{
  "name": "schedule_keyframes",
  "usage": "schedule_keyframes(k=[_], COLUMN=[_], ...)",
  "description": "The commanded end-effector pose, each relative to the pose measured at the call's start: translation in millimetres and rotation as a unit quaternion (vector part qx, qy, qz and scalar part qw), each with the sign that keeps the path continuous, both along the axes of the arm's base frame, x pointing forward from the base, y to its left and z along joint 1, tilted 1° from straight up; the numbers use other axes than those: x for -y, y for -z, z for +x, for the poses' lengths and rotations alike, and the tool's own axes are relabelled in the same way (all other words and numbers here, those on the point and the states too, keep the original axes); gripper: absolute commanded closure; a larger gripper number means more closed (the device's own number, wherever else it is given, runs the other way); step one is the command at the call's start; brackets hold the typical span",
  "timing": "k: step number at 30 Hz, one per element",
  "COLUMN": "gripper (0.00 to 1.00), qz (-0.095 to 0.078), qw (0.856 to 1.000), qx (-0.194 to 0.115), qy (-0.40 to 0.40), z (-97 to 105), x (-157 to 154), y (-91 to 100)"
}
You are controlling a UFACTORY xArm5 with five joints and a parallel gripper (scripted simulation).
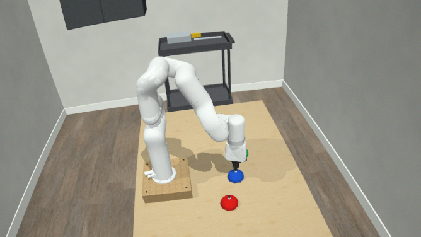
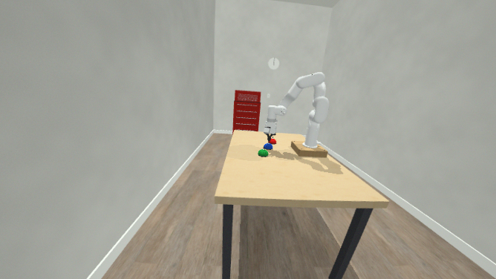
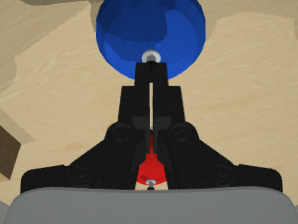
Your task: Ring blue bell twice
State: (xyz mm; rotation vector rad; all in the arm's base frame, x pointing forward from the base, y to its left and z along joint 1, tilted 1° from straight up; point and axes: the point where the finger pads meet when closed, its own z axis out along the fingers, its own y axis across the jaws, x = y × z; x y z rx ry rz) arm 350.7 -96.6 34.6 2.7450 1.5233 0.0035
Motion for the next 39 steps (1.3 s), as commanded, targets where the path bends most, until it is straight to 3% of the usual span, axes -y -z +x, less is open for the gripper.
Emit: schedule_keyframes(k=[1,39], gripper=[1.0,1.0], qz=[0.0,0.0], qw=[1.0,1.0], qx=[0.001,0.001], qy=[0.0,0.0], z=[1.0,0.9], x=[0.1,-0.5], y=[2.7,11.2])
